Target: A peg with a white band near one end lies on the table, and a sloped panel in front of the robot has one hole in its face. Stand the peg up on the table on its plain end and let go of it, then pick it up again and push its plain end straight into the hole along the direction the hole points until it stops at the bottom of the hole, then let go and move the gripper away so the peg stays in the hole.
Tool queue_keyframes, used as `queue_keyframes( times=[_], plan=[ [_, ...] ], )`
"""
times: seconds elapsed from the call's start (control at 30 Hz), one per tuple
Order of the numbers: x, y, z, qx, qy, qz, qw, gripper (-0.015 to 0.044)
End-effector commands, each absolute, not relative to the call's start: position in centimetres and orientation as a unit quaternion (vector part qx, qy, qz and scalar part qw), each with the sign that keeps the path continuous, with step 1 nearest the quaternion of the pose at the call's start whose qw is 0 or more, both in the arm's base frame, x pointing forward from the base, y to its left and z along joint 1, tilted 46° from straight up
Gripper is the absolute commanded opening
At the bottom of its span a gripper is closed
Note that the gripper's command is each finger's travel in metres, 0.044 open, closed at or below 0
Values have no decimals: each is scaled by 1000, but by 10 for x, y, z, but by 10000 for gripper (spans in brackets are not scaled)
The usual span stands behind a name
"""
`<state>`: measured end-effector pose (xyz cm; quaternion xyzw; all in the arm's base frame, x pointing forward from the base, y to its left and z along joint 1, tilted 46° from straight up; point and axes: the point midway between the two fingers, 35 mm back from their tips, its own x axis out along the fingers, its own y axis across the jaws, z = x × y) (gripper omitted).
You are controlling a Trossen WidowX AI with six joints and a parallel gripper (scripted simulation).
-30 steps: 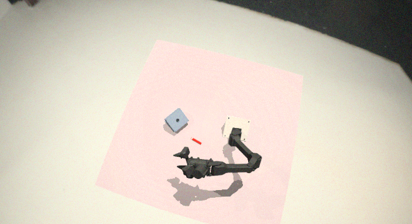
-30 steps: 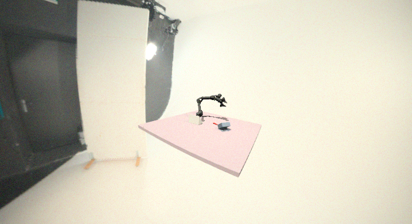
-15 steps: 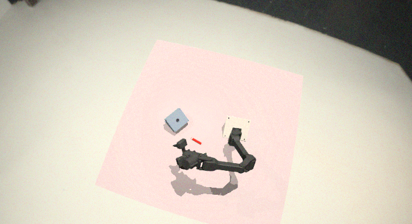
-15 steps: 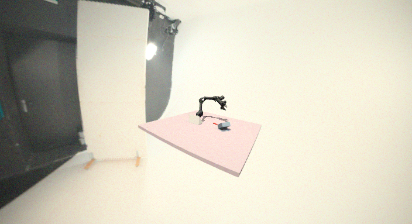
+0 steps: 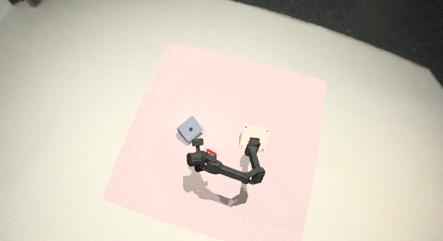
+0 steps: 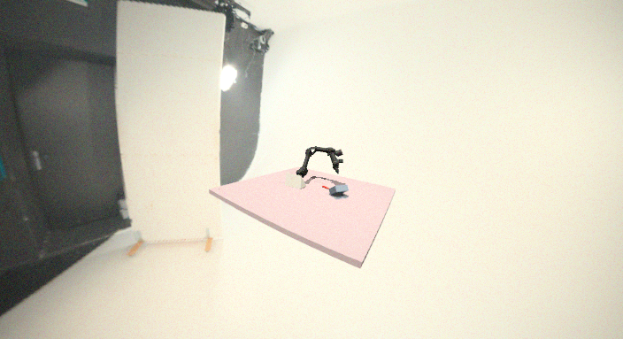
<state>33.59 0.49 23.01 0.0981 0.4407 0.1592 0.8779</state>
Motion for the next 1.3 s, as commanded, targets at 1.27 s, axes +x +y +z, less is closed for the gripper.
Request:
queue_keyframes(
  times=[1.27],
  plan=[
    [294, 1, 114, 405, 669, 145, 606, 440]
  ],
)
